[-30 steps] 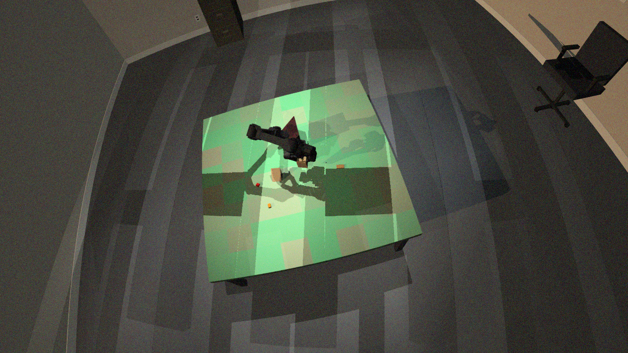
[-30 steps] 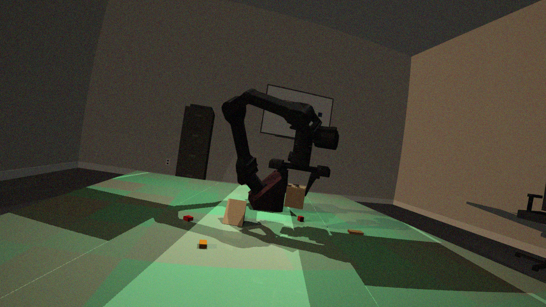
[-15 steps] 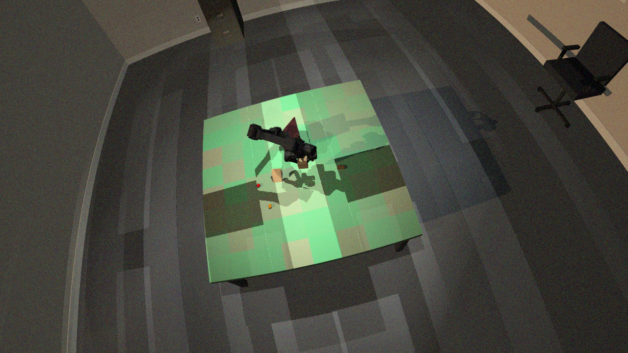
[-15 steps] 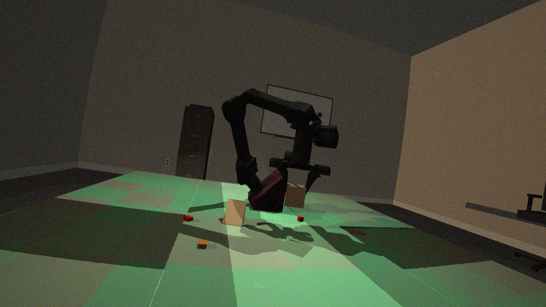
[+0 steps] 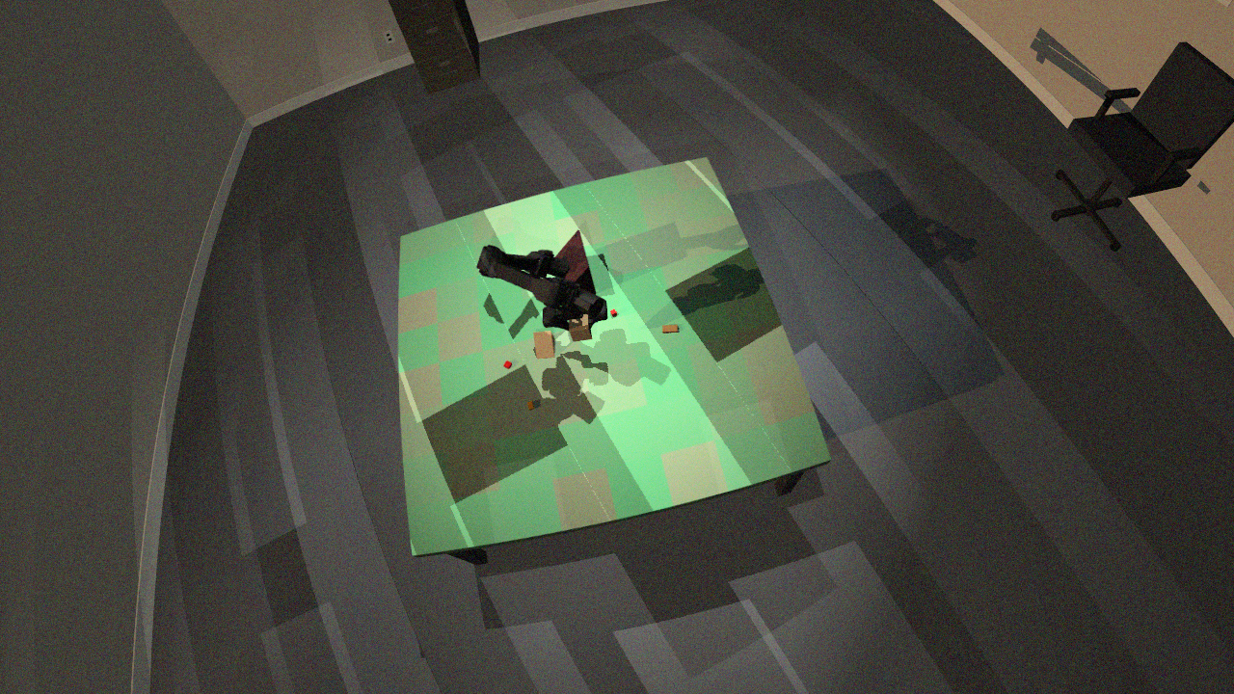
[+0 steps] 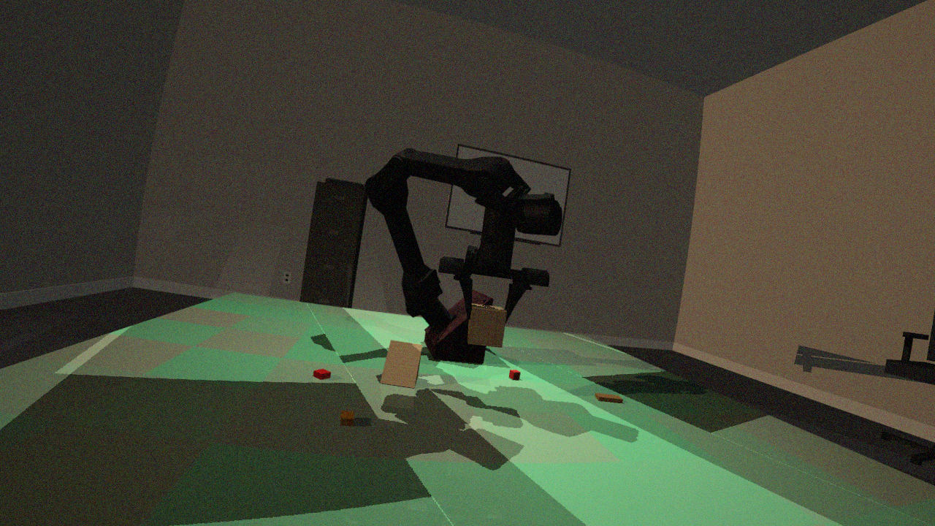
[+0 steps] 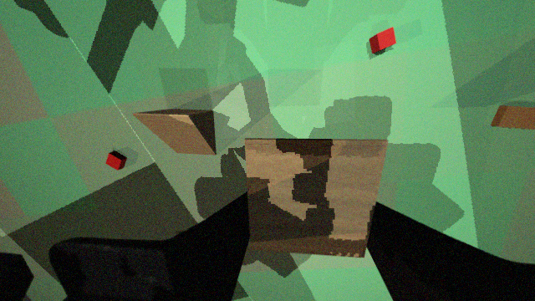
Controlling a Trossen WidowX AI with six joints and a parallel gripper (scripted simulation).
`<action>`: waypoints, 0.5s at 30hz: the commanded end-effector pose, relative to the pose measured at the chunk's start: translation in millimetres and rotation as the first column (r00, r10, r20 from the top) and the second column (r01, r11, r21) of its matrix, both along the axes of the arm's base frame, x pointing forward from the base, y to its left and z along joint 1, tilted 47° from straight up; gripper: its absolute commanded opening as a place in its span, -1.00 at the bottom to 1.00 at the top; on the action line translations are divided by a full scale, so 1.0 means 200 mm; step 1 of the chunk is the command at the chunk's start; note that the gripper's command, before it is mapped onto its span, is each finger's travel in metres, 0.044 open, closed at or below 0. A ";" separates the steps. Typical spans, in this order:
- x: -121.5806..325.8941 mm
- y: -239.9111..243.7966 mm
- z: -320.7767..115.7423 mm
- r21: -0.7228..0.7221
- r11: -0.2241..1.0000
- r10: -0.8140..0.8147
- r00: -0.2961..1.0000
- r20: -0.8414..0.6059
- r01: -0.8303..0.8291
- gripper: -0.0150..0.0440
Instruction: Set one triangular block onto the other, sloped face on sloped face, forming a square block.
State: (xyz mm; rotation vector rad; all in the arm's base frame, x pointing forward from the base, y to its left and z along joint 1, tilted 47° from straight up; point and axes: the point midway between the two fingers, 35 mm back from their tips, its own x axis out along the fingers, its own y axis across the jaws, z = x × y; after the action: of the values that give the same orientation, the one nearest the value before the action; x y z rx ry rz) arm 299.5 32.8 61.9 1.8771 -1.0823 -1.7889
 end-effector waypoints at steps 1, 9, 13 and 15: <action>0.03 -0.05 0.09 -0.003 1.000 0.018 1.000 0.002 -0.018 -0.49; 0.06 -0.14 0.25 -0.009 0.999 0.044 0.999 -0.001 -0.044 -0.49; 0.07 -0.19 0.33 -0.013 0.998 0.053 0.999 -0.002 -0.053 -0.49; 0.07 -0.21 0.36 -0.015 0.998 0.058 0.998 -0.003 -0.058 -0.49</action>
State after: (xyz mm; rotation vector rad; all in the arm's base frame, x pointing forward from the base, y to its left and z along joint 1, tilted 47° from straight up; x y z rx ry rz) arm 311.7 -0.8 119.2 1.8787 -1.0354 -1.7605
